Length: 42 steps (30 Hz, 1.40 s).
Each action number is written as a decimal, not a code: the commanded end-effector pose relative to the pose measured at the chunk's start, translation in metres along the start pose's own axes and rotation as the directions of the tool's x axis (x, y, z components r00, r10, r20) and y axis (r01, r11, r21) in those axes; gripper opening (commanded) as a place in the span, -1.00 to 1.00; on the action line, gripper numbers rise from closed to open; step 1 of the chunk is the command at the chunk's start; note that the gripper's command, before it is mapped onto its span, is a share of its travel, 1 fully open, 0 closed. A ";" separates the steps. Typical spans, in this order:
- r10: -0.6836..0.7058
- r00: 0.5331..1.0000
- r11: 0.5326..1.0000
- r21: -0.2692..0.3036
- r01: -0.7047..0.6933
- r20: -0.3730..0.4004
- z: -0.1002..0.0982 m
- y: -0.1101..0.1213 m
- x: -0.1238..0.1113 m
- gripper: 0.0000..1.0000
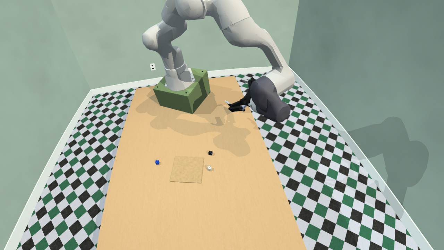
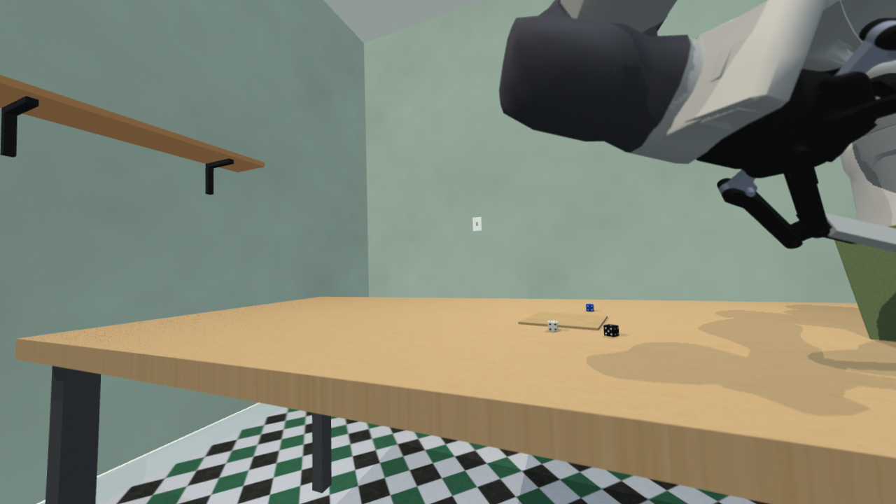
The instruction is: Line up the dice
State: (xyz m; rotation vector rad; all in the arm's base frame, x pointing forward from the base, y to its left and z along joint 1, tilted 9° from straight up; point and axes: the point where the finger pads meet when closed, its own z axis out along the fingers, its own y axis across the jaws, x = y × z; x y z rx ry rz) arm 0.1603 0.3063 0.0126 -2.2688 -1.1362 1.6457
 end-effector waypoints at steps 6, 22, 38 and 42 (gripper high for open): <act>-0.033 0.972 0.988 -0.156 -0.004 -0.233 -0.027 0.084 -0.041 1.00; -0.051 0.856 0.932 -0.333 -0.145 -0.514 -0.074 0.214 -0.129 1.00; -0.137 0.658 0.832 -0.446 -0.329 -0.740 -0.119 0.345 -0.221 1.00; -0.167 0.598 0.804 -0.459 -0.377 -0.784 -0.131 0.379 -0.243 1.00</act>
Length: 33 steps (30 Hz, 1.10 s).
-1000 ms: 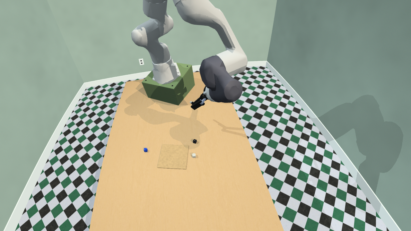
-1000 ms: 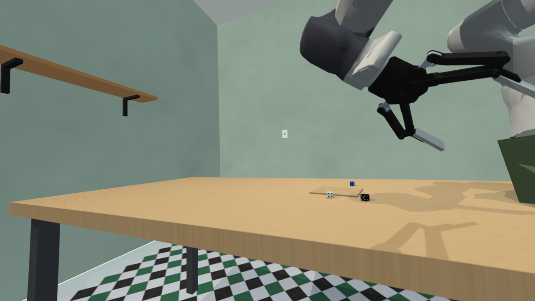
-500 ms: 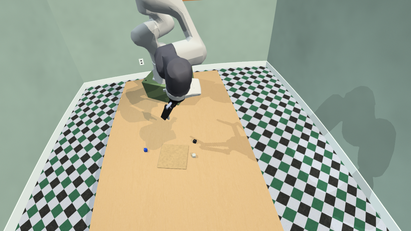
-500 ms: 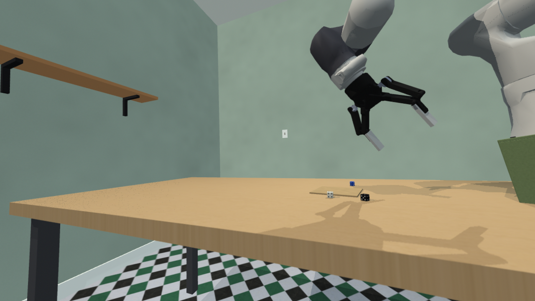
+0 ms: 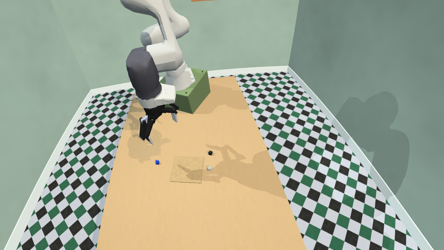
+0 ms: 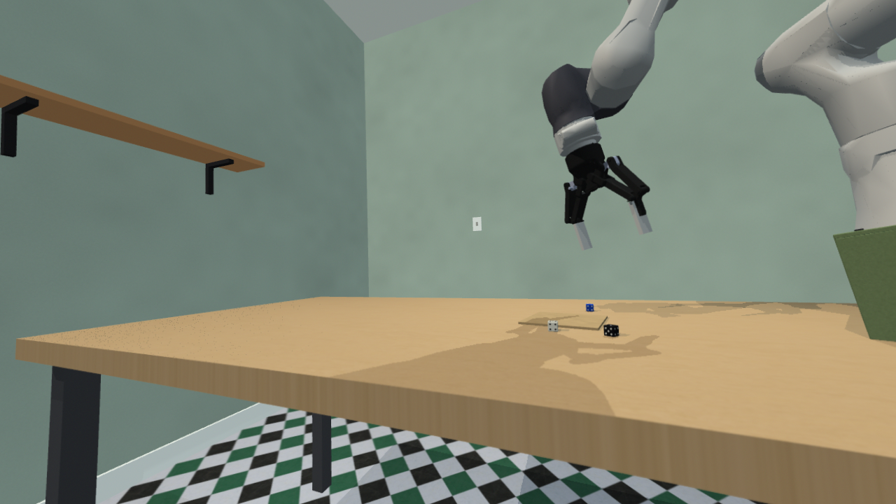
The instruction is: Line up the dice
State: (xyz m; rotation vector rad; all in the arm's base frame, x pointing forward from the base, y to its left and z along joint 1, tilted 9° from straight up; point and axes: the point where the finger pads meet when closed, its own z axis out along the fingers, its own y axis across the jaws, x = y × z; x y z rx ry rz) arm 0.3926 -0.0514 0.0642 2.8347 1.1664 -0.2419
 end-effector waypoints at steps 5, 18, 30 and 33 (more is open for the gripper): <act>-0.055 0.985 0.992 -0.118 0.036 -0.163 -0.006 0.069 0.007 1.00; -0.051 0.978 0.988 -0.152 0.020 -0.204 -0.009 0.092 0.000 1.00; -0.051 0.978 0.988 -0.152 0.020 -0.204 -0.009 0.092 0.000 1.00; -0.051 0.978 0.988 -0.152 0.020 -0.204 -0.009 0.092 0.000 1.00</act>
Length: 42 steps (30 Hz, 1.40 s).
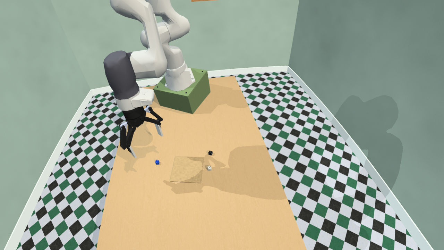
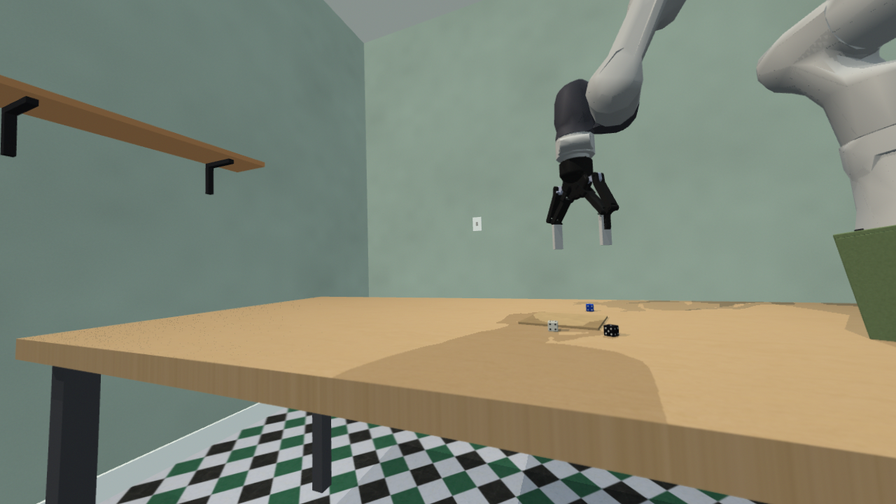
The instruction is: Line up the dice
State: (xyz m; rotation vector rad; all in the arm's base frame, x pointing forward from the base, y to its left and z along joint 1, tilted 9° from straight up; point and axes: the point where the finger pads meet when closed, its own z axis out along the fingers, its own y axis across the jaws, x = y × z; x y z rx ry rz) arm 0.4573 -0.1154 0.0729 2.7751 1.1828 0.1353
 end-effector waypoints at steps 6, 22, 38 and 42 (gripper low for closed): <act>-0.024 1.000 1.000 -0.001 0.024 -0.003 0.000 0.001 0.001 1.00; -0.024 1.000 1.000 -0.001 0.024 -0.003 0.000 0.001 0.001 1.00; -0.024 1.000 1.000 0.000 0.024 -0.003 0.074 0.003 0.002 1.00; -0.024 1.000 1.000 0.000 0.024 -0.003 0.086 0.003 0.002 1.00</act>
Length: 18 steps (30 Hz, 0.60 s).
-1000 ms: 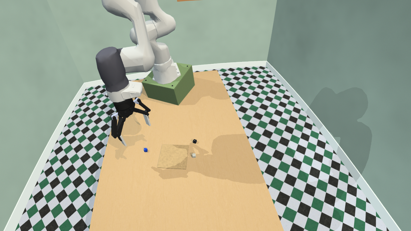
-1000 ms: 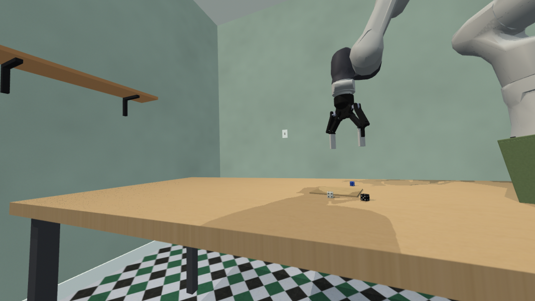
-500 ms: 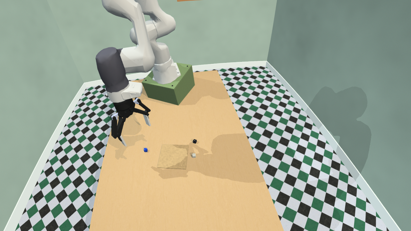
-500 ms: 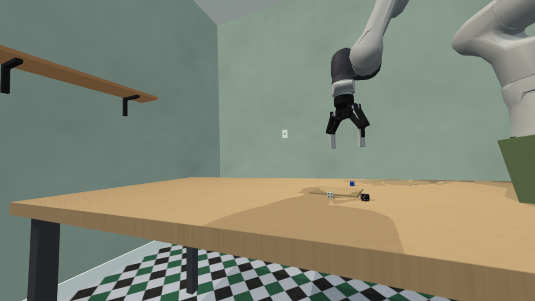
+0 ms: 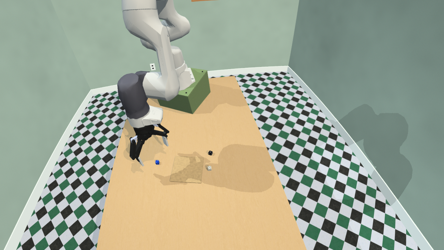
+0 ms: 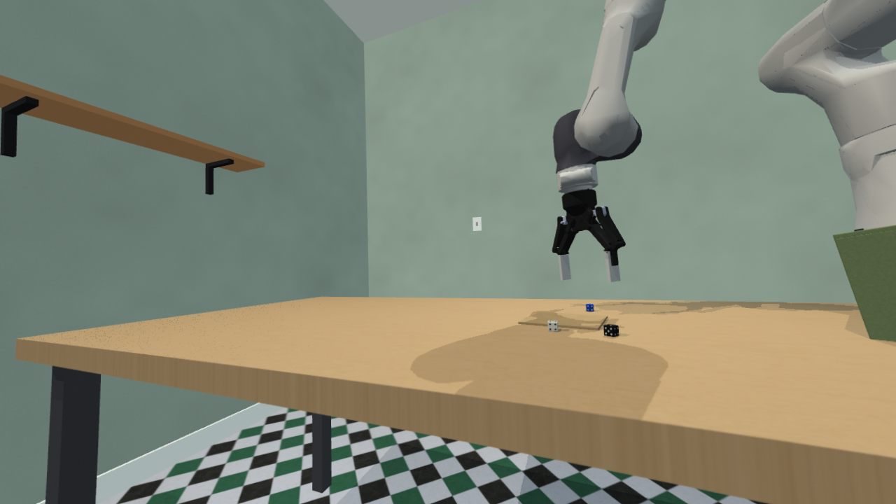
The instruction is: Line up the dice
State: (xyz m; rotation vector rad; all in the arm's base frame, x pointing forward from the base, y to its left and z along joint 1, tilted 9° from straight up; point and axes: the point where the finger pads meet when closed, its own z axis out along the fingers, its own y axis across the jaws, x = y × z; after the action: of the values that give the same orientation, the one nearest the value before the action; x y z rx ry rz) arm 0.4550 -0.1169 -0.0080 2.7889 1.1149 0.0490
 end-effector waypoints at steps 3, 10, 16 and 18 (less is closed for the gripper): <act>-0.065 0.996 0.998 -0.010 0.064 -0.065 0.016 0.015 0.010 1.00; -0.065 0.996 0.998 -0.010 0.064 -0.065 0.020 0.015 0.010 1.00; -0.065 0.996 0.998 -0.010 0.064 -0.065 0.020 0.015 0.010 1.00; -0.065 0.996 0.998 -0.010 0.064 -0.065 0.020 0.015 0.010 1.00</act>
State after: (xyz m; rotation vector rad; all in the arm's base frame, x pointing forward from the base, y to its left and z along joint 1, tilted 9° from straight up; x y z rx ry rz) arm 0.4713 -0.1228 -0.0279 2.7861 1.1673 0.1235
